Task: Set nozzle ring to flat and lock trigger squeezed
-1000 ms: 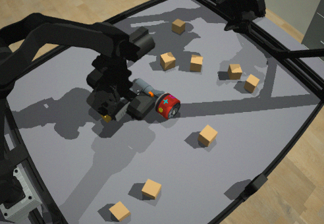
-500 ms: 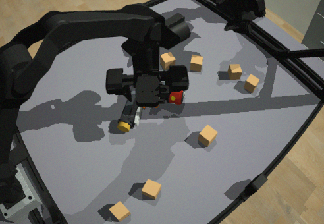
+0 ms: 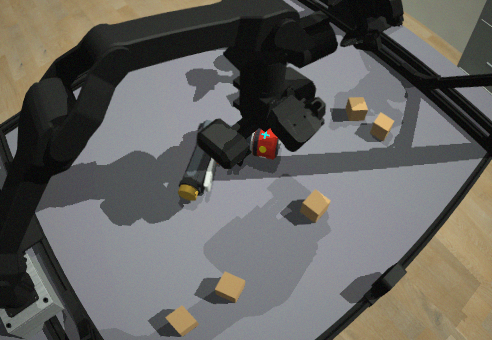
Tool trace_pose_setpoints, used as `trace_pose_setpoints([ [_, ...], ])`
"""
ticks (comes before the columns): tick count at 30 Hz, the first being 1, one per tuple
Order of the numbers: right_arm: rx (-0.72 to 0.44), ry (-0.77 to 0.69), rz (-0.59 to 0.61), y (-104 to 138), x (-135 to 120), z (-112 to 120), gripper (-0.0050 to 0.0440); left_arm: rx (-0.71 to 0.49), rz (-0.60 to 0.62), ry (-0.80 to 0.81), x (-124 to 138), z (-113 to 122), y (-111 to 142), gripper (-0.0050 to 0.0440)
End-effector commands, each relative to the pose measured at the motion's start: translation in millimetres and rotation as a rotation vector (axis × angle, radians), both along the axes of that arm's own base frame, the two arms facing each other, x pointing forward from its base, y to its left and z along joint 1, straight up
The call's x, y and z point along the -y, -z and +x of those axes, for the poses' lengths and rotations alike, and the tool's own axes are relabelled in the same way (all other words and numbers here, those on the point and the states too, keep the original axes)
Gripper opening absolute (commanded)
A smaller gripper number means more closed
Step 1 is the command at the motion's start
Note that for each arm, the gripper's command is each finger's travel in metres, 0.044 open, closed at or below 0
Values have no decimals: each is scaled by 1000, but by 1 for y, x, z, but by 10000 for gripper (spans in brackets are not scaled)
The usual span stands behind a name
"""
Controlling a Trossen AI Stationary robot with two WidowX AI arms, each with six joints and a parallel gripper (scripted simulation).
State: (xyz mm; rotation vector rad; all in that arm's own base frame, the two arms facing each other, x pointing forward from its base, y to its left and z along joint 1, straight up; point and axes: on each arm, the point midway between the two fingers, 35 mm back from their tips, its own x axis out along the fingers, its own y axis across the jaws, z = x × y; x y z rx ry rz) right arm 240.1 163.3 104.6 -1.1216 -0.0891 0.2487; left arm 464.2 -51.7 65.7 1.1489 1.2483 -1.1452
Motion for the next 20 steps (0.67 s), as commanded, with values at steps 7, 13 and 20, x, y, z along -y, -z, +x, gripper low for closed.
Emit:
trace_pose_setpoints([
  [7, 1, 0, -1, 0, 0, 0, 400, -1, -2, -196, 12, 4, -8, 400],
  [13, 1, 0, -1, 0, 0, 0, 400, -1, -2, -196, 12, 4, -8, 400],
  [20, 1, 0, -1, 0, 0, 0, 400, -1, -2, -196, 12, 4, -8, 400],
])
